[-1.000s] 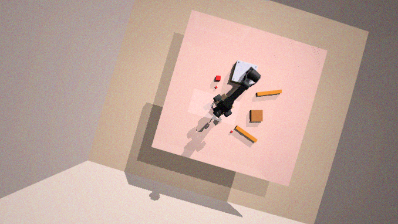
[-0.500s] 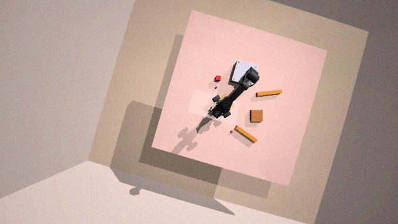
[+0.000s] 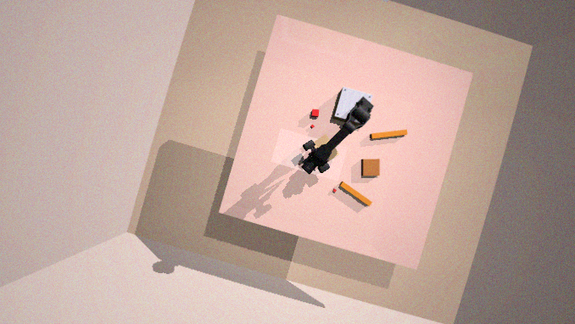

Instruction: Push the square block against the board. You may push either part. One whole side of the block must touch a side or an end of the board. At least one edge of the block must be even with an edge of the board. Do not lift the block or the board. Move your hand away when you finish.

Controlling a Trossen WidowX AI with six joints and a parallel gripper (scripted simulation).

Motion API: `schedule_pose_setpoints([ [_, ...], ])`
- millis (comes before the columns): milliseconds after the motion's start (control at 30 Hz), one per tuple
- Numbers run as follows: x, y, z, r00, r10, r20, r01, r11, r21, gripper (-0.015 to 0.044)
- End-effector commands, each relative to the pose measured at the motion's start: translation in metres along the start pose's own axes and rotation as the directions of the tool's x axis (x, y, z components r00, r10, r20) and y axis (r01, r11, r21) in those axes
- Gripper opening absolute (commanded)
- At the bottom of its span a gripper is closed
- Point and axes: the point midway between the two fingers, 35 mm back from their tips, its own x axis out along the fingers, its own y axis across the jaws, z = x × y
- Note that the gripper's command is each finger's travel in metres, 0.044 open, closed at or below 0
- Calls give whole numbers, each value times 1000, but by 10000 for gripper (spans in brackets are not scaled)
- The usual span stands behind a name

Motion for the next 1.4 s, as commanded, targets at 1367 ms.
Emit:
schedule_pose_setpoints([
  [1367, -47, 0, 7, 1000, 1, -6, -1, 1000, -4, 0],
])
